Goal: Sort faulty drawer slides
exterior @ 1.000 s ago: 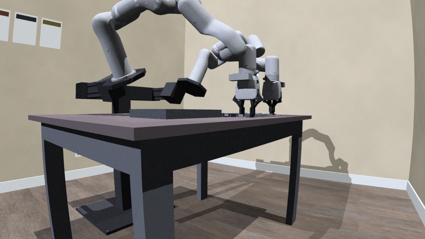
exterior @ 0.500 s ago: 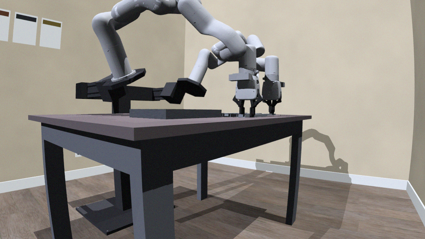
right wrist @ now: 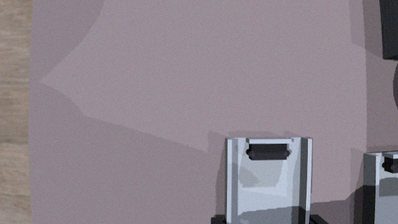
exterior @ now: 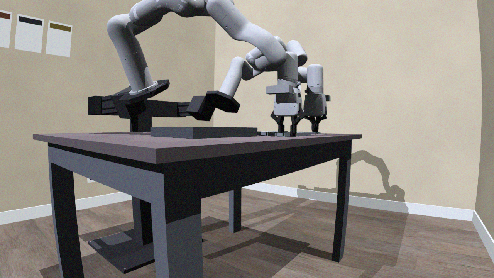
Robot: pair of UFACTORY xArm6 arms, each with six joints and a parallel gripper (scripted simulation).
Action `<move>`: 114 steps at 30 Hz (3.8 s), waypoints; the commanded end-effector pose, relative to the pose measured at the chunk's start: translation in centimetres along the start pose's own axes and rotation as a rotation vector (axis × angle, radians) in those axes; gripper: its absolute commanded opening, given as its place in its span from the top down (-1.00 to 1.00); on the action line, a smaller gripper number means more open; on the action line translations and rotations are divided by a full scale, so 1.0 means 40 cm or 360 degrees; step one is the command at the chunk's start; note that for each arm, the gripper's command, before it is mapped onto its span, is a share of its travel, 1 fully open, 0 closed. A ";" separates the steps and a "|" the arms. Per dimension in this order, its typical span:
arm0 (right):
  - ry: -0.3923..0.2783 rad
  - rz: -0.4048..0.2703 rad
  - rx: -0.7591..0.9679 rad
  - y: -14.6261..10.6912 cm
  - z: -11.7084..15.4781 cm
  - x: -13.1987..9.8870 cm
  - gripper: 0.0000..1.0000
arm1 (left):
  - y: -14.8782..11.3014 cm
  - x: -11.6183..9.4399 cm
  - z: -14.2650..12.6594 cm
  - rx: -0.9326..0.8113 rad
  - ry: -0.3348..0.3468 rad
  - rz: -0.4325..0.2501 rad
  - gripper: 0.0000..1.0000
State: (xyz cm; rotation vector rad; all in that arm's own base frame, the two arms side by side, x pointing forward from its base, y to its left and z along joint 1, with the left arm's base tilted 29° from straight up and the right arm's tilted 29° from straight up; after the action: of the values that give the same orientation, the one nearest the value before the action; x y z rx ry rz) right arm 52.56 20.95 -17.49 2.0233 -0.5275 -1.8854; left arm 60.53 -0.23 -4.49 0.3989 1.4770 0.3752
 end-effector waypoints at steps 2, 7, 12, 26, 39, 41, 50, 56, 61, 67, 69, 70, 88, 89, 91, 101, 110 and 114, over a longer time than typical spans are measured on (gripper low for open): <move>0.0006 -0.0004 0.0001 -0.002 -0.003 -0.005 1.00 | -0.001 -0.003 0.002 0.0000 -0.0004 -0.0001 1.00; 0.0006 -0.0004 0.0001 -0.002 -0.003 -0.005 -0.34 | -0.001 -0.016 0.002 0.0000 -0.0004 -0.0001 1.00; 0.0006 -0.0004 0.0001 -0.002 -0.003 -0.005 -0.34 | -0.001 -0.058 0.002 0.0000 -0.0004 -0.0001 1.00; 0.0006 -0.0004 0.0001 -0.002 -0.003 -0.034 -0.34 | -0.001 -0.228 0.002 0.0000 -0.0004 -0.0002 1.00; 0.0006 -0.0005 0.0001 -0.002 -0.003 -0.191 -0.34 | -0.001 -0.269 0.003 0.0000 -0.0004 -0.0002 1.00; 0.0006 -0.0005 0.0001 -0.001 -0.003 -0.224 -0.34 | -0.001 -0.269 0.003 0.0000 -0.0004 -0.0002 1.00; 0.0006 -0.0005 0.0001 -0.001 -0.003 -0.297 -0.34 | -0.001 -0.269 0.002 0.0000 -0.0004 -0.0002 1.00; 0.0006 -0.0005 0.0001 0.007 0.005 -0.302 -1.00 | 0.003 -0.274 -0.007 0.0000 -0.0004 -0.0002 -1.00; 0.0006 -0.0005 0.0001 0.028 0.028 -0.315 -1.00 | 0.014 -0.288 -0.031 0.0000 -0.0004 -0.0002 -1.00; 0.0006 -0.0005 0.0001 0.072 0.075 -0.343 -1.00 | 0.038 -0.317 -0.081 0.0000 -0.0004 -0.0002 -1.00; 0.0006 -0.0005 0.0001 0.072 0.075 -0.343 -1.00 | 0.038 -0.317 -0.081 0.0000 -0.0004 -0.0002 -1.00; 0.0006 -0.0005 0.0001 0.081 0.085 -0.349 -1.00 | 0.042 -0.324 -0.091 0.0000 -0.0004 -0.0002 -1.00; 0.0005 -0.0004 0.0001 0.263 0.278 -0.466 -1.00 | 0.138 -0.445 -0.300 0.0000 -0.0003 -0.0002 -1.00; 0.0005 -0.0004 0.0001 0.274 0.291 -0.473 -1.00 | 0.144 -0.453 -0.313 0.0000 -0.0003 -0.0002 -1.00; 0.0005 -0.0004 0.0001 0.296 0.313 -0.487 -1.00 | 0.155 -0.467 -0.337 0.0000 -0.0003 -0.0002 -1.00; 0.0004 -0.0004 0.0001 0.364 0.386 -0.531 -1.00 | 0.192 -0.513 -0.415 0.0000 -0.0003 -0.0002 -1.00; 0.0004 -0.0004 0.0001 0.374 0.397 -0.537 -1.00 | 0.197 -0.519 -0.426 0.0000 -0.0003 -0.0002 -1.00; 0.0004 -0.0004 0.0001 0.374 0.396 -0.537 -1.00 | 0.197 -0.519 -0.426 0.0000 -0.0003 -0.0002 -1.00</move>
State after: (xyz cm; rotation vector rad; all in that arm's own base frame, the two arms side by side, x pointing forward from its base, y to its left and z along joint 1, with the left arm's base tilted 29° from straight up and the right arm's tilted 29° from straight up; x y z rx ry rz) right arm 34.71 18.19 7.14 2.0226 -0.5274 -1.8859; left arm 42.19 -2.66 16.44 0.3993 1.4793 0.3750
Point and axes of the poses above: on each arm, the point where the finger pads meet when closed, its own x axis out along the fingers, its own z axis across the jaws, y = z × x, the point moved 8 cm from there along -x, back along the fingers, and after that the axes turned 3 degrees about x, right-handed, at the moved point
